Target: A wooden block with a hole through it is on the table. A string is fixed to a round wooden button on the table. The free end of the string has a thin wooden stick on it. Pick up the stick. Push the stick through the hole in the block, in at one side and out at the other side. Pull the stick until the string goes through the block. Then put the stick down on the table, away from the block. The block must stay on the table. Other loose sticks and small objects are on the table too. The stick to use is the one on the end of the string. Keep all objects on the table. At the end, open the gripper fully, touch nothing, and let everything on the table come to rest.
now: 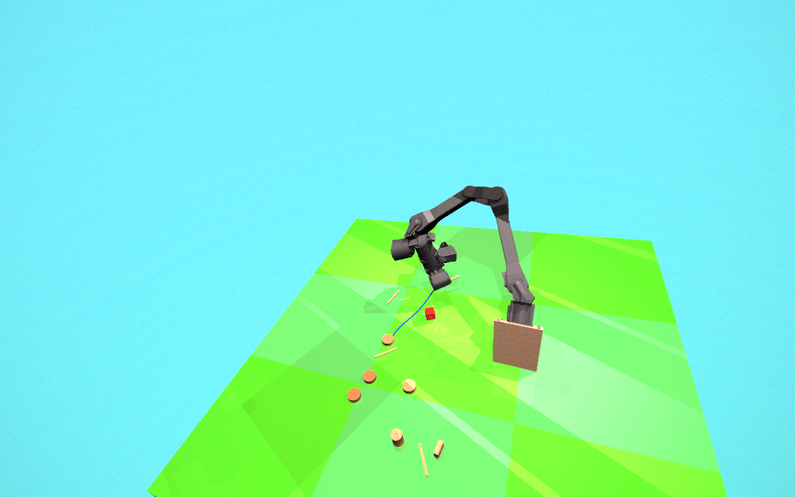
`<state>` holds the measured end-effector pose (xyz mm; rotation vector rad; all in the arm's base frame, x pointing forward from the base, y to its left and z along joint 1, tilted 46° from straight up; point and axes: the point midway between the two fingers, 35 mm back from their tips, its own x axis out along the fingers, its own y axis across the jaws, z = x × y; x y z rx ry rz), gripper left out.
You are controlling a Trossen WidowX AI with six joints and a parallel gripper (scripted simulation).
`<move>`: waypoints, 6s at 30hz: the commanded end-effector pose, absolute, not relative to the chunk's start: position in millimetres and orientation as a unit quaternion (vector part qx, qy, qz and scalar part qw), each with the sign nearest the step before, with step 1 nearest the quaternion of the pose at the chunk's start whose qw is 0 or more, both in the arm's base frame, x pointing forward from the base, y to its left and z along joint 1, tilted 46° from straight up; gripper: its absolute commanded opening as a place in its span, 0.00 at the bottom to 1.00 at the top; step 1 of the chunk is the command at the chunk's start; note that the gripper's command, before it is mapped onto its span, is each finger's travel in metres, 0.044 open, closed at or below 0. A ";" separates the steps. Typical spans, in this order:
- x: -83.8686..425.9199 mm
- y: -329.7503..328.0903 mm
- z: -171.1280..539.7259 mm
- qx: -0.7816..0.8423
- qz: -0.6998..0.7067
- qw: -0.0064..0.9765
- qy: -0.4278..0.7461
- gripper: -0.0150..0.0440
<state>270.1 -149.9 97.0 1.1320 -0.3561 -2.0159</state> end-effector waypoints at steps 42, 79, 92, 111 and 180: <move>306.2 -144.9 105.3 0.213 -0.770 0.536 0.272 0.25; 338.0 -152.6 110.5 -0.079 -0.452 0.582 0.671 0.25; 348.8 -155.6 112.7 -0.186 -0.290 0.564 0.751 0.25; 364.2 -160.5 116.3 -0.336 -0.032 0.503 0.796 0.25; 398.2 -192.1 117.1 -0.638 0.458 0.175 0.593 0.25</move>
